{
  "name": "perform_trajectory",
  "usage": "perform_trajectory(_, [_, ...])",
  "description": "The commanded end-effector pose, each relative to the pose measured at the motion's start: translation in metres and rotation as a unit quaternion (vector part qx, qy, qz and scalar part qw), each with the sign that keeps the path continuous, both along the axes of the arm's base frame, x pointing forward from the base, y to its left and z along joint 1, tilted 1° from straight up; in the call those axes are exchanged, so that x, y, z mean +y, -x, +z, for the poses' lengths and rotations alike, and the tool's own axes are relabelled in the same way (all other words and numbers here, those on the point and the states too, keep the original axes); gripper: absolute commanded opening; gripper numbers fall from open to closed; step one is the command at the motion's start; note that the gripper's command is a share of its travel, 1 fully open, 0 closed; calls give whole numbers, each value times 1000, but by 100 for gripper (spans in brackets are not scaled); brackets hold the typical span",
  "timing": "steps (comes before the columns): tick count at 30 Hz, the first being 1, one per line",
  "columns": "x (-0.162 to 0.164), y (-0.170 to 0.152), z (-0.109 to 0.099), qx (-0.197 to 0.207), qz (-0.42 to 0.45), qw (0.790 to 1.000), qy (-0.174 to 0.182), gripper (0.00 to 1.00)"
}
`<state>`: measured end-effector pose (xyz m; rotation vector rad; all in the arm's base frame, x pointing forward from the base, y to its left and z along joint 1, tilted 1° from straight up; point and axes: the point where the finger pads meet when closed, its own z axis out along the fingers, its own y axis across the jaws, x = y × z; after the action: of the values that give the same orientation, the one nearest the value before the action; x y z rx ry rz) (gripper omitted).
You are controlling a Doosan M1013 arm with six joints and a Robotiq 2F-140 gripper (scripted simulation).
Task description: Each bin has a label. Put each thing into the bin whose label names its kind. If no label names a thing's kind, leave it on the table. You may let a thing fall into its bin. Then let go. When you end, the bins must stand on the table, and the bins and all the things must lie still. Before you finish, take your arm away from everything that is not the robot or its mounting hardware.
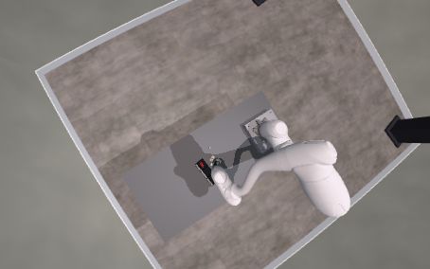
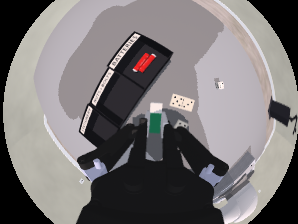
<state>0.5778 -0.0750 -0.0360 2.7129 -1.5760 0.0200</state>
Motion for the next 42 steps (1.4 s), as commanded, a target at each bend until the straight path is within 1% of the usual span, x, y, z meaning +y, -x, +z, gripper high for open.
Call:
perform_trajectory(1, [0,0,7,0,0,1000,0,11])
perform_trajectory(7, [0,0,27,0,0,1000,0,11])
perform_trajectory(9, [0,0,27,0,0,1000,0,11])
perform_trajectory(19, [1,1,60,0,0,1000,0,11])
perform_trajectory(35, [1,1,60,0,0,1000,0,11])
perform_trajectory(37, [1,1,66,0,0,1000,0,11])
perform_trajectory(42, [5,-4,66,0,0,1000,0,11])
